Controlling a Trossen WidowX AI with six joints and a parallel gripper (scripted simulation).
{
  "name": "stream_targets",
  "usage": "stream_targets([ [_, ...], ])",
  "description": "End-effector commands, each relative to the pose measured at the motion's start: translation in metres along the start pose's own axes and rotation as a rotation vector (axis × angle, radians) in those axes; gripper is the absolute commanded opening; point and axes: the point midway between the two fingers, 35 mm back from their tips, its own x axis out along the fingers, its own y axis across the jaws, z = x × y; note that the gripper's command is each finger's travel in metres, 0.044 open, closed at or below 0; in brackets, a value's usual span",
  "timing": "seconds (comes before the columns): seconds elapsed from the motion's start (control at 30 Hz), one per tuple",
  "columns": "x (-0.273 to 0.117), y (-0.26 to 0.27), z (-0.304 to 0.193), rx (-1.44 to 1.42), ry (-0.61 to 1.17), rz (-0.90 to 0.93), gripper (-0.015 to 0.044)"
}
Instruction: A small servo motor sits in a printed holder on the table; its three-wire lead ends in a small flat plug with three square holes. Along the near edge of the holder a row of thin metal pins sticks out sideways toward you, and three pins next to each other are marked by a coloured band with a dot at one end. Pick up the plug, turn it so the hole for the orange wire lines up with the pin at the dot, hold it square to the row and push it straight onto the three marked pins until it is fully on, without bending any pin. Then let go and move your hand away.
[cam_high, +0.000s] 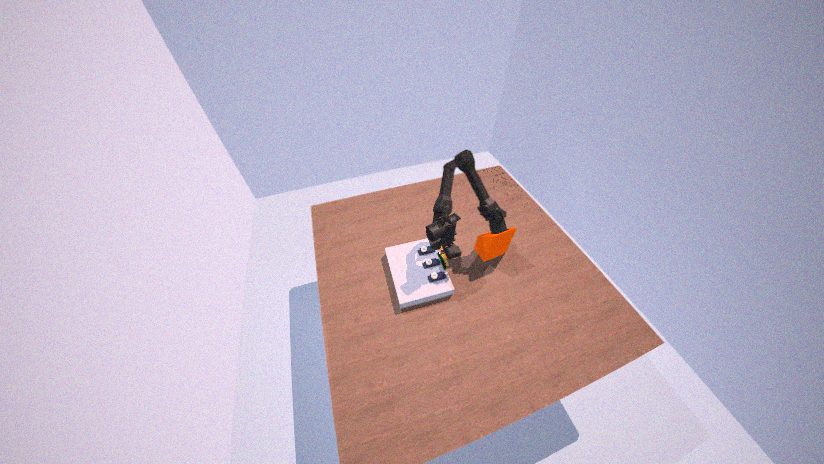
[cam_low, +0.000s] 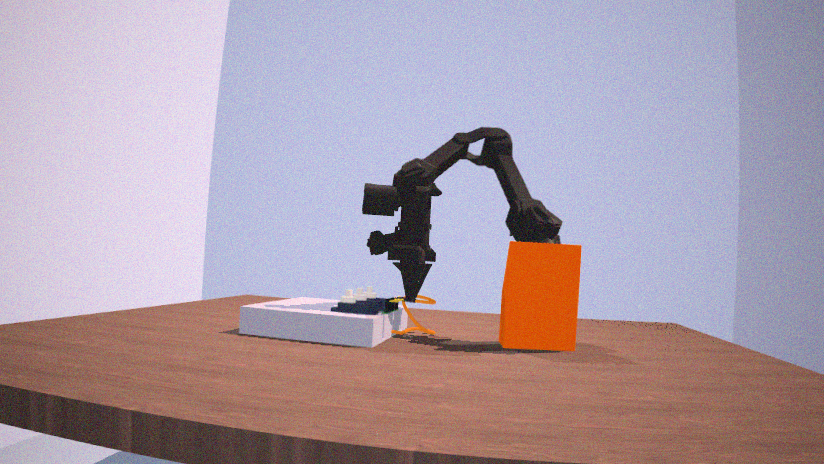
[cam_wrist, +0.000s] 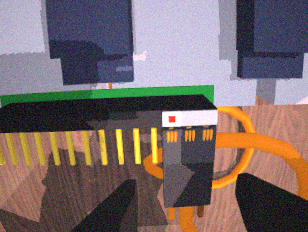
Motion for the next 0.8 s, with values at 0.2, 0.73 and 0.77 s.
stream_targets([
  [0.2, -0.058, 0.0, 0.001, 0.002, -0.005, 0.002, 0.044],
  [0.73, -0.058, 0.0, 0.001, 0.002, -0.005, 0.002, 0.044],
  [0.77, -0.058, 0.0, 0.001, 0.002, -0.005, 0.002, 0.044],
])
